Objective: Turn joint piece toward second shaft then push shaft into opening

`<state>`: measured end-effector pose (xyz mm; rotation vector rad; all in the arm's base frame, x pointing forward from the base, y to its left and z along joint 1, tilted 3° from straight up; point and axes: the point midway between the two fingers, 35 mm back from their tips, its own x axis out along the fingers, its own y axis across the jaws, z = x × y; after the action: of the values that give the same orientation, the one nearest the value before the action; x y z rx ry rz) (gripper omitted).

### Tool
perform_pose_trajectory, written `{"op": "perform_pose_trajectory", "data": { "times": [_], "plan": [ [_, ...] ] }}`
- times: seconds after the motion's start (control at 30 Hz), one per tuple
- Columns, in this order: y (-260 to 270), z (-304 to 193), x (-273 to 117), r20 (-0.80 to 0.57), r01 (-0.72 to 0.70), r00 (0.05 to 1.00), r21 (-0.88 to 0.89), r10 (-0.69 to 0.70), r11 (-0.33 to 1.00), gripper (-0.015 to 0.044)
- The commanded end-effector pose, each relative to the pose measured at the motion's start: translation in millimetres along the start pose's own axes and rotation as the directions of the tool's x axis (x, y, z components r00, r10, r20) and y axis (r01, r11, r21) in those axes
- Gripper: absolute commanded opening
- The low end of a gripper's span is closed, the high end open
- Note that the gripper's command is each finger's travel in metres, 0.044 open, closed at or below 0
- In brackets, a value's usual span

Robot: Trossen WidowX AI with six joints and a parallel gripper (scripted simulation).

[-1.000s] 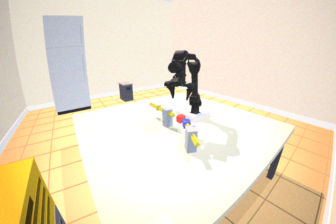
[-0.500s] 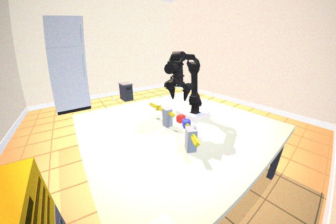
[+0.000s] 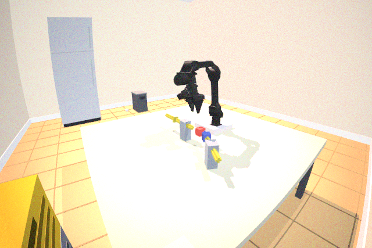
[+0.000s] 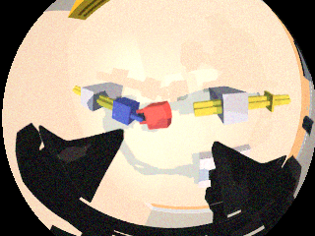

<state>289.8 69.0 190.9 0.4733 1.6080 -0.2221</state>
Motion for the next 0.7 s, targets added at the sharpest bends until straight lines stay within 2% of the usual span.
{"op": "perform_pose_trajectory", "data": {
  "times": [0.0,0.33,0.67],
  "plan": [
    [-7,3,3,-0.019,-0.030,0.999,0.145,0.033,0.989,0.0440],
    [-23,8,9,-0.054,-0.074,0.992,0.464,0.111,0.883,0.0440],
    [-39,13,15,-0.075,-0.080,0.978,0.731,0.197,0.678,0.0440]
  ]
}}
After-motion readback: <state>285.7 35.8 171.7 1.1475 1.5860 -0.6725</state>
